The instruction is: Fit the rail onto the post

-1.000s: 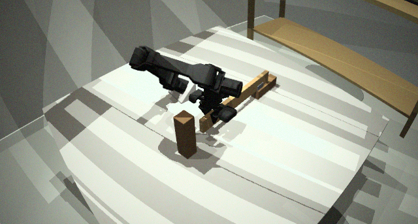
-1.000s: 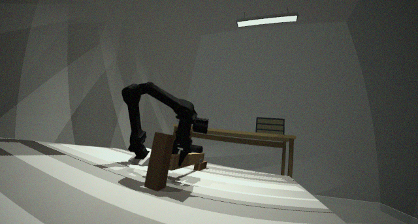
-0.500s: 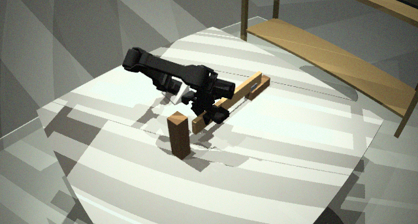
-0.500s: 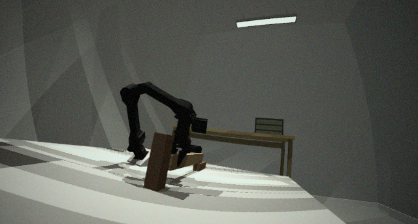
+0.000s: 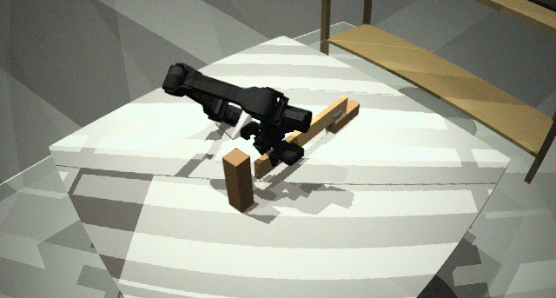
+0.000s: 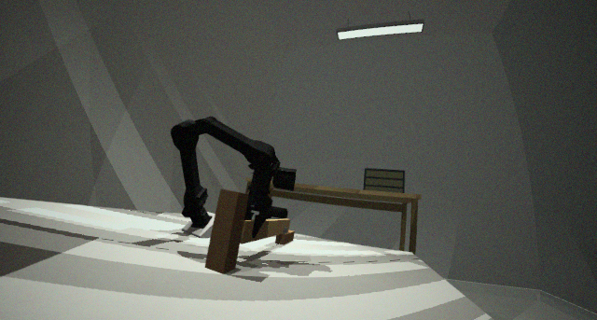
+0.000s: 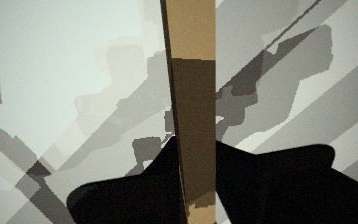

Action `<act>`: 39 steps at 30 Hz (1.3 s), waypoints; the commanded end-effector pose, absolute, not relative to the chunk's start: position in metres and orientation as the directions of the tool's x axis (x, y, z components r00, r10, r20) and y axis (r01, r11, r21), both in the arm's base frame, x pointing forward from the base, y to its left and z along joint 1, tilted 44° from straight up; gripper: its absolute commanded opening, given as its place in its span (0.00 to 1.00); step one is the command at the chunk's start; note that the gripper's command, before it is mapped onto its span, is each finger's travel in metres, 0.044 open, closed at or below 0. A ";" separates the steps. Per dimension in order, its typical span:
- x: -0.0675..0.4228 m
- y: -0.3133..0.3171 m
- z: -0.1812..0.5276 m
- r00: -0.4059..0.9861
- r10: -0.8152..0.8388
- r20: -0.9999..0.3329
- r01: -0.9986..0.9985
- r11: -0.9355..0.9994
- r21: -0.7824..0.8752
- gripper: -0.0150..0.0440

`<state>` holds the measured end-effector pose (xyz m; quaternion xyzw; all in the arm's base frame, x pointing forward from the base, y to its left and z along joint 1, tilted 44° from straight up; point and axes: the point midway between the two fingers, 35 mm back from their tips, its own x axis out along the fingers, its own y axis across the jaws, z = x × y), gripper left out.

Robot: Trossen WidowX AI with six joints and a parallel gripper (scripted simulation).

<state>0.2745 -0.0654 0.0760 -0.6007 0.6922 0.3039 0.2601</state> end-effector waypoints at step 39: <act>0.277 -0.074 0.087 -0.133 -0.673 -0.728 -0.991 0.086 0.102 0.25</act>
